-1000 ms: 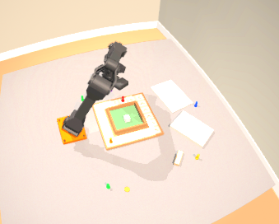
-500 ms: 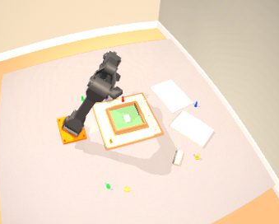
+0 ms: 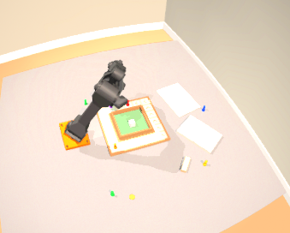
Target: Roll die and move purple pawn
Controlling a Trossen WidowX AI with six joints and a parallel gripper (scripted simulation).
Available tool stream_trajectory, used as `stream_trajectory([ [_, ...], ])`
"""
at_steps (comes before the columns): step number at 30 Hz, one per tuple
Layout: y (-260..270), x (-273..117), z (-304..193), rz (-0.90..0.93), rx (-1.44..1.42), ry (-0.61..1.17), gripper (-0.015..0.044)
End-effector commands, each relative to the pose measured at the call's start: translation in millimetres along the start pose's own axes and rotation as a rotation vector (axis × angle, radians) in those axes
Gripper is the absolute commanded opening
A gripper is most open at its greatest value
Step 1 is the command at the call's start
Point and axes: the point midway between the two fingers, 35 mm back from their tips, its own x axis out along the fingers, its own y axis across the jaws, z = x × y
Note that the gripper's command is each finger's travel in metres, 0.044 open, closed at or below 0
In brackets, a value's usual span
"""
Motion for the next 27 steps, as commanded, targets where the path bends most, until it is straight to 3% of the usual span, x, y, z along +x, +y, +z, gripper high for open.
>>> stream_trajectory([
  [1, -0.1, 5.0, -0.1, -0.005, -0.008, 0.001, 0.0000],
  [10, -0.3, 18.1, -0.3, -0.005, -0.008, 0.001, 0.0000],
  [20, -0.6, 10.0, 1.0, 0.001, 0.002, -0.003, 0.0263],
  [24, 0.3, -34.2, 1.1, -0.003, -0.008, 0.001, 0.0368],
  [27, 0.3, -37.1, 0.9, -0.003, -0.009, 0.001, 0.0440],
])
